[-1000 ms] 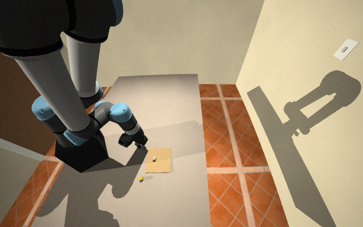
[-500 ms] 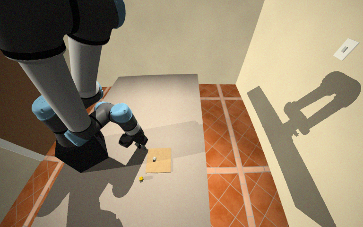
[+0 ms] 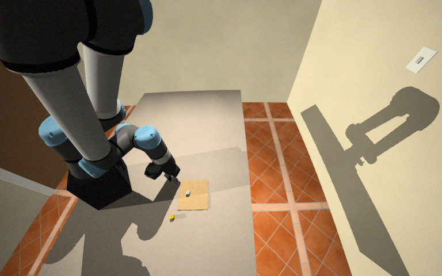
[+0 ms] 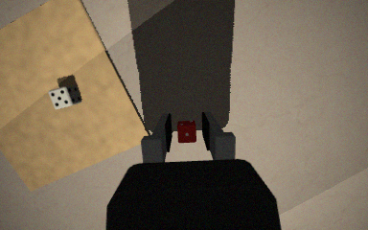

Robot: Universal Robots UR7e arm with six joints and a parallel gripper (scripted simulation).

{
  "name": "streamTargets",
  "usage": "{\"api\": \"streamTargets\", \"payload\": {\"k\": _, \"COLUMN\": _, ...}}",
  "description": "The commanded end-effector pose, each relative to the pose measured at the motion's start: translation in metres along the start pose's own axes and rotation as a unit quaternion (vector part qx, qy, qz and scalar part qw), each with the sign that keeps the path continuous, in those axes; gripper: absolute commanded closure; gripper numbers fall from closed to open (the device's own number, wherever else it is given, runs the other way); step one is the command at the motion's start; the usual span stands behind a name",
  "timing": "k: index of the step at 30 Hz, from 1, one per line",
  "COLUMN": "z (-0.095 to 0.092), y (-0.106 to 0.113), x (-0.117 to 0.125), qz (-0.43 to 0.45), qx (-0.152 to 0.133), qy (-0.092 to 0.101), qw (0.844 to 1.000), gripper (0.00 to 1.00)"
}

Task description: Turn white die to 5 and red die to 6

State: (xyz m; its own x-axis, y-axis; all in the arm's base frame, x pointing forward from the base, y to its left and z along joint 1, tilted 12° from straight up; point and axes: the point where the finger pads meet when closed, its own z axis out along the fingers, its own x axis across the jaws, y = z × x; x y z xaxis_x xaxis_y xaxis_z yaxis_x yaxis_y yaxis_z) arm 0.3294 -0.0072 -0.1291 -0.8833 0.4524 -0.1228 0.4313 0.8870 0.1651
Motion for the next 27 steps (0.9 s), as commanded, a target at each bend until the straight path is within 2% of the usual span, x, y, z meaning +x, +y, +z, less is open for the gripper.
{"api": "streamTargets", "payload": {"k": 1, "z": -0.0002, "y": 0.0, "x": -0.0003, "qz": 0.0, "qx": 0.0, "qy": 0.0, "qw": 1.0, "gripper": 0.36}}
{"api": "streamTargets", "payload": {"k": 8, "z": -0.0002, "y": 0.0, "x": -0.0003, "qz": 0.0, "qx": 0.0, "qy": 0.0, "qw": 1.0, "gripper": 0.36}}
{"api": "streamTargets", "payload": {"k": 9, "z": -0.0002, "y": 0.0, "x": -0.0003, "qz": 0.0, "qx": 0.0, "qy": 0.0, "qw": 1.0, "gripper": 0.66}}
{"api": "streamTargets", "payload": {"k": 27, "z": -0.0002, "y": 0.0, "x": -0.0003, "qz": 0.0, "qx": 0.0, "qy": 0.0, "qw": 1.0, "gripper": 0.66}}
